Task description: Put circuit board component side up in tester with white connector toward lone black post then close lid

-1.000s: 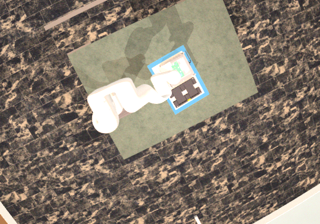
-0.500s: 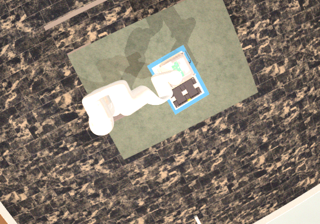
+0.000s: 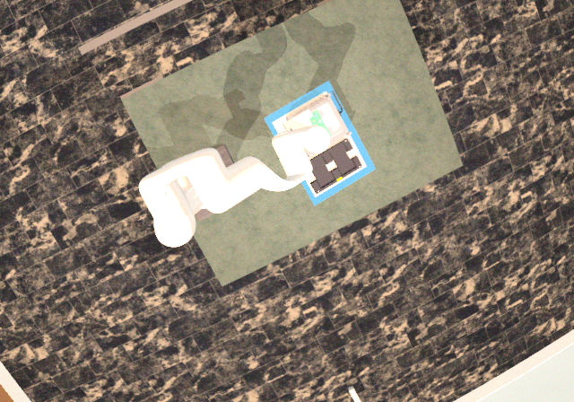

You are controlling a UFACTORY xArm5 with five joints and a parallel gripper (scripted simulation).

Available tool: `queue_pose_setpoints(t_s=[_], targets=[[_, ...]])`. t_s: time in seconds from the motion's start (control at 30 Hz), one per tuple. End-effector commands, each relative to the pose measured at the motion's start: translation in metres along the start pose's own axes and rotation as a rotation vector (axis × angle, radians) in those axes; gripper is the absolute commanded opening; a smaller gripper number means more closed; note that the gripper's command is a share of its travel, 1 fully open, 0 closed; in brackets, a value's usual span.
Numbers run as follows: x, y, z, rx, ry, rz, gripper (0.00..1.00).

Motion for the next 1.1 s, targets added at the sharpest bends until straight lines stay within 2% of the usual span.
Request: queue_pose_setpoints(t_s=[0.0,0.57,0.6,1.07], targets=[[0.0,0.001,-0.01,-0.003,0.0,0.0,0.24],[0.0,0.001,-0.021,-0.003,0.0,0.0,0.24],[0.0,0.001,-0.021,-0.003,0.0,0.0,1.0],[0.0,0.001,-0.021,-0.003,0.0,0.0,1.0]])
Point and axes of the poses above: the point where the finger pads meet when closed, its own z axis out along the fingers, its own y axis across the jaws, x = y × z, the point moved 5 cm from there along -z, back along the fingers
